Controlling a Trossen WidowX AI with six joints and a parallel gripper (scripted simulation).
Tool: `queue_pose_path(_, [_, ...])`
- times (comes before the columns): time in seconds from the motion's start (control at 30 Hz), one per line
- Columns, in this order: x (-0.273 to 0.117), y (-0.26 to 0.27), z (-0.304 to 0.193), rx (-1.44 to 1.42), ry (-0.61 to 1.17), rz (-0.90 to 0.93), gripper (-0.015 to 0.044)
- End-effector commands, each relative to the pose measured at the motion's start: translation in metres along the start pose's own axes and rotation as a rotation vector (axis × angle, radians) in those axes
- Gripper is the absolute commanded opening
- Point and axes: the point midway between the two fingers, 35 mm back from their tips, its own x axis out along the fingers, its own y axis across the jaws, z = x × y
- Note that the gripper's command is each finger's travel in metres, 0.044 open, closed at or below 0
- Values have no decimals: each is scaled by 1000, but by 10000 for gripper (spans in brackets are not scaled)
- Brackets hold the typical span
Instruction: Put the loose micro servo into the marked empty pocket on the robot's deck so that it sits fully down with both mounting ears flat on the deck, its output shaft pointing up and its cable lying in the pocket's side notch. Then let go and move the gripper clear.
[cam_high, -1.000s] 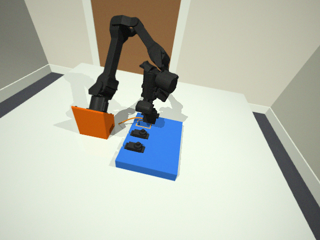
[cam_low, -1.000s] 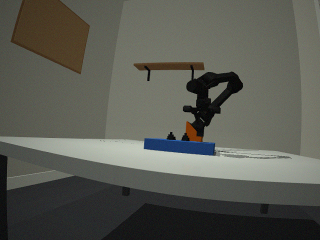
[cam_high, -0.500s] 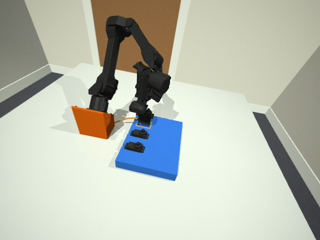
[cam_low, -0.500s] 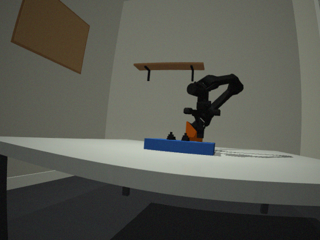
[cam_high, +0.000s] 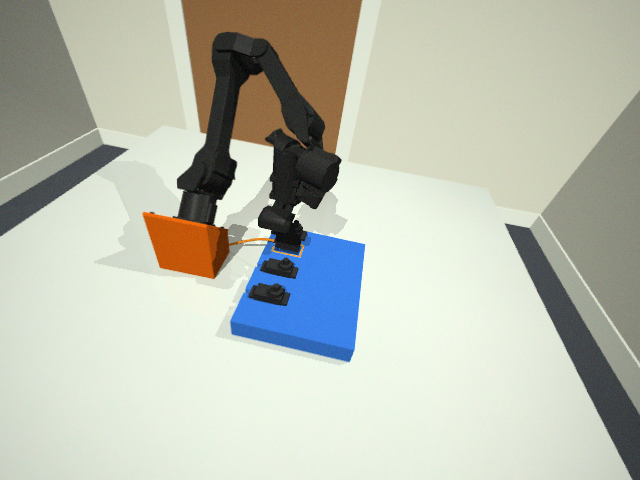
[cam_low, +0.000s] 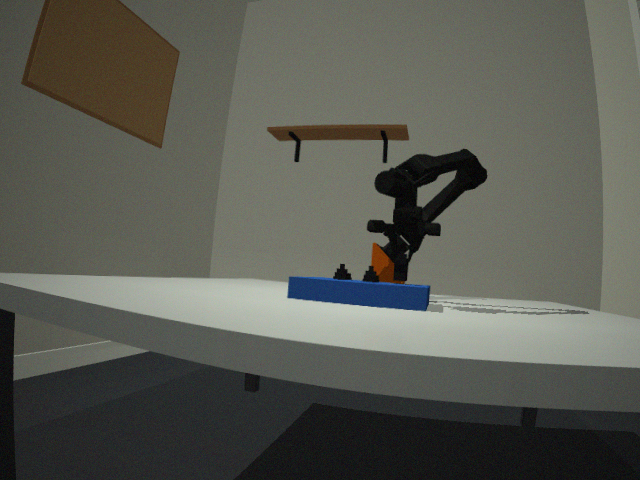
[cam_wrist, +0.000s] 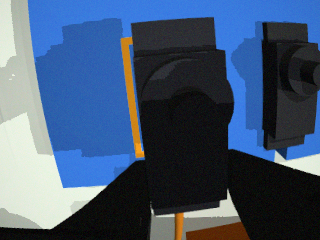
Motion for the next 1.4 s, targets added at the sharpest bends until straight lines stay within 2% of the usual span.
queue_pose_path(0.0, [0,1,0,1,-5,1,0])
queue_pose_path(1.37, [31,1,0,1,-5,3,0])
